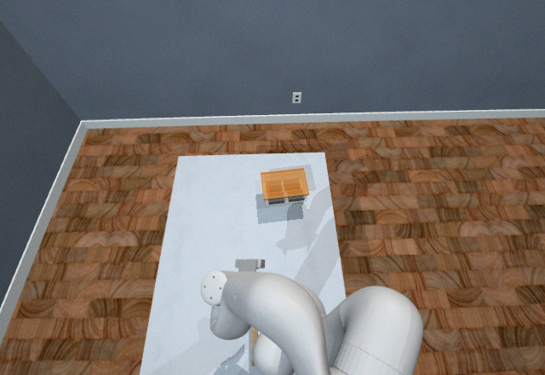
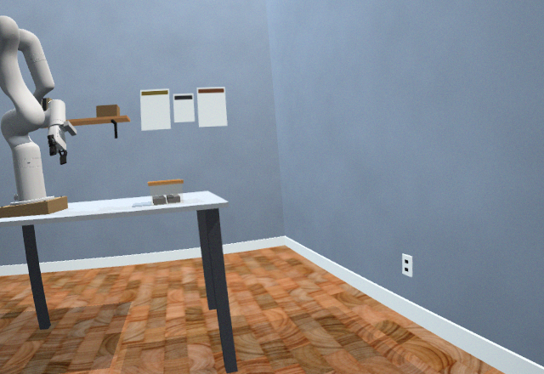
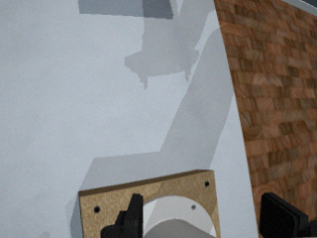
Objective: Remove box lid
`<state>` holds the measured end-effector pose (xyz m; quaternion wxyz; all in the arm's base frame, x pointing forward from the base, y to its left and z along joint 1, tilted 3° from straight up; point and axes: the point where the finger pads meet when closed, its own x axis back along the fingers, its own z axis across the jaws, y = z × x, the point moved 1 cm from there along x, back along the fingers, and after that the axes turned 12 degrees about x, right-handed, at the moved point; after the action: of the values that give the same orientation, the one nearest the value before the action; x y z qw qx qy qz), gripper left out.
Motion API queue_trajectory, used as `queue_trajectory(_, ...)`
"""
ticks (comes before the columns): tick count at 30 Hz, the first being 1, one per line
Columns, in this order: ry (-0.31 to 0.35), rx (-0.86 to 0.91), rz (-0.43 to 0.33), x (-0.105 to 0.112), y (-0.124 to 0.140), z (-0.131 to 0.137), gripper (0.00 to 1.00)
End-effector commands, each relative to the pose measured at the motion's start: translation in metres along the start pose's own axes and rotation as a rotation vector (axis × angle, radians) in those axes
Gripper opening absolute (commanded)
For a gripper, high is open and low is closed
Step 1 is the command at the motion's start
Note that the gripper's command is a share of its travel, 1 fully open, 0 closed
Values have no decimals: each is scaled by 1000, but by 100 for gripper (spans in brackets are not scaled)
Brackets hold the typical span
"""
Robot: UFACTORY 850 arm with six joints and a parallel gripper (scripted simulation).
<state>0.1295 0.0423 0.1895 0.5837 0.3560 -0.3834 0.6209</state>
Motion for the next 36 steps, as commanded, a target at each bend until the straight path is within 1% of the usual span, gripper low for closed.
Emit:
queue_trajectory(1,-116,-101,-48,-8,-16,-29,100)
queue_trajectory(2,-155,-137,-60,-10,-22,-38,100)
queue_trajectory(3,-155,-137,-60,-10,-22,-38,100)
queue_trajectory(4,-197,-179,-72,-12,-30,-47,100)
queue_trajectory(7,-197,-179,-72,-12,-30,-47,100)
queue_trajectory(9,-289,-278,-91,-19,-52,-66,100)
queue_trajectory(11,-289,-278,-91,-19,-52,-66,100)
queue_trajectory(12,-339,-335,-97,-23,-65,-75,100)
queue_trajectory(14,-339,-335,-97,-23,-65,-75,100)
queue_trajectory(15,-389,-397,-100,-27,-81,-82,100)
queue_trajectory(17,-389,-397,-100,-27,-81,-82,100)
queue_trajectory(18,-440,-463,-99,-32,-98,-88,100)
queue_trajectory(20,-440,-463,-99,-32,-98,-88,100)
queue_trajectory(21,-490,-532,-94,-38,-117,-93,100)
queue_trajectory(24,-490,-532,-94,-38,-117,-93,100)
queue_trajectory(25,-539,-603,-85,-45,-137,-95,100)
queue_trajectory(26,-539,-603,-85,-45,-137,-95,100)
queue_trajectory(27,-585,-677,-71,-52,-157,-95,100)
queue_trajectory(29,-585,-677,-71,-52,-157,-95,100)
queue_trajectory(30,-629,-751,-53,-61,-178,-92,100)
queue_trajectory(32,-629,-751,-53,-61,-178,-92,100)
queue_trajectory(33,-670,-826,-31,-70,-198,-87,100)
queue_trajectory(35,-670,-826,-31,-70,-198,-87,100)
queue_trajectory(36,-706,-899,-5,-79,-218,-79,100)
